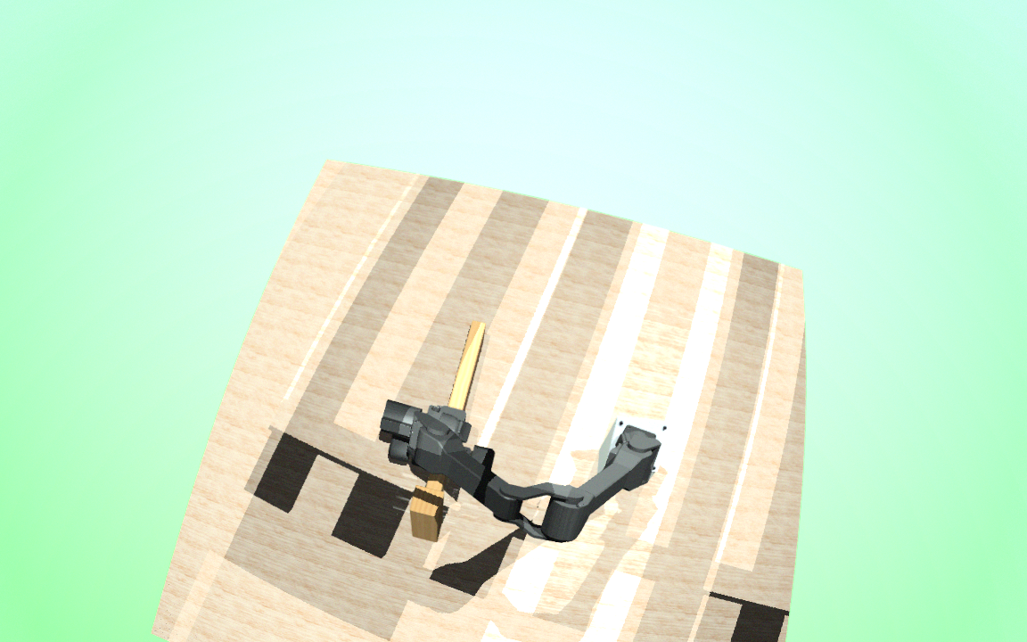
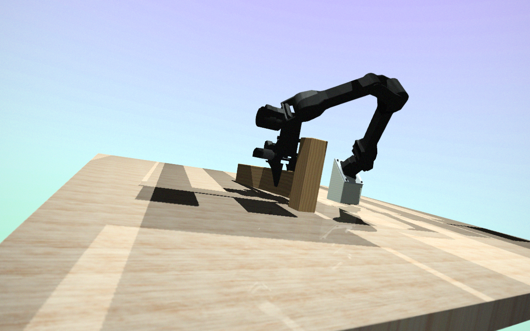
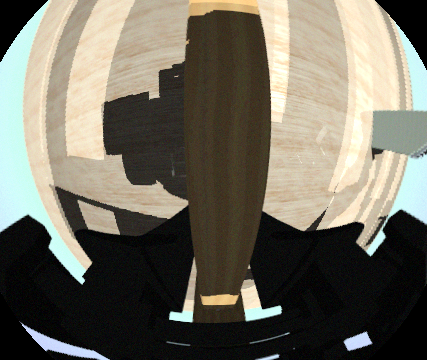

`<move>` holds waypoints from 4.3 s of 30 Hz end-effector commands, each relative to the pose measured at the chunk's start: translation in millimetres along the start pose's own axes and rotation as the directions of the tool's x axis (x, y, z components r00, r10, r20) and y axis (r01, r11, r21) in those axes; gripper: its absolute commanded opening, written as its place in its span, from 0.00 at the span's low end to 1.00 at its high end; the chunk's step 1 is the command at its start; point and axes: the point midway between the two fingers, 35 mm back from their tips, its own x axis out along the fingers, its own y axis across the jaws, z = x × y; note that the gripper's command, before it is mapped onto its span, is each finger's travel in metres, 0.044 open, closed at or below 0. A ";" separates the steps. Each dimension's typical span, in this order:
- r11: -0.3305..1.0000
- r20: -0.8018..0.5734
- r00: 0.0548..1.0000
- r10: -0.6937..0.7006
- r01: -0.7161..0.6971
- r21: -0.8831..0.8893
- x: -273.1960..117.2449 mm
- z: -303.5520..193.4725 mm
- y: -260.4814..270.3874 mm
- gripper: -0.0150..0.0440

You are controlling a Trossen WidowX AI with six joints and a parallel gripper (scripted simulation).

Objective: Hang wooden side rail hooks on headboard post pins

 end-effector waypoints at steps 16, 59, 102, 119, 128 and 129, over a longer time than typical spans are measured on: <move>1.000 -0.002 1.000 0.007 -0.007 0.004 -1.7 -3.2 0.6 0.25; 1.000 -0.003 1.000 0.007 -0.007 0.004 -2.1 -7.8 1.3 0.25; 1.000 -0.003 1.000 0.007 -0.007 0.004 3.0 -8.9 1.4 0.25; 1.000 -0.003 1.000 0.007 -0.007 0.004 5.8 -8.9 1.4 0.25; 1.000 -0.003 1.000 0.007 -0.007 0.004 7.3 -9.0 1.4 0.25; 1.000 -0.003 1.000 0.007 -0.007 0.004 7.5 -9.0 1.4 0.25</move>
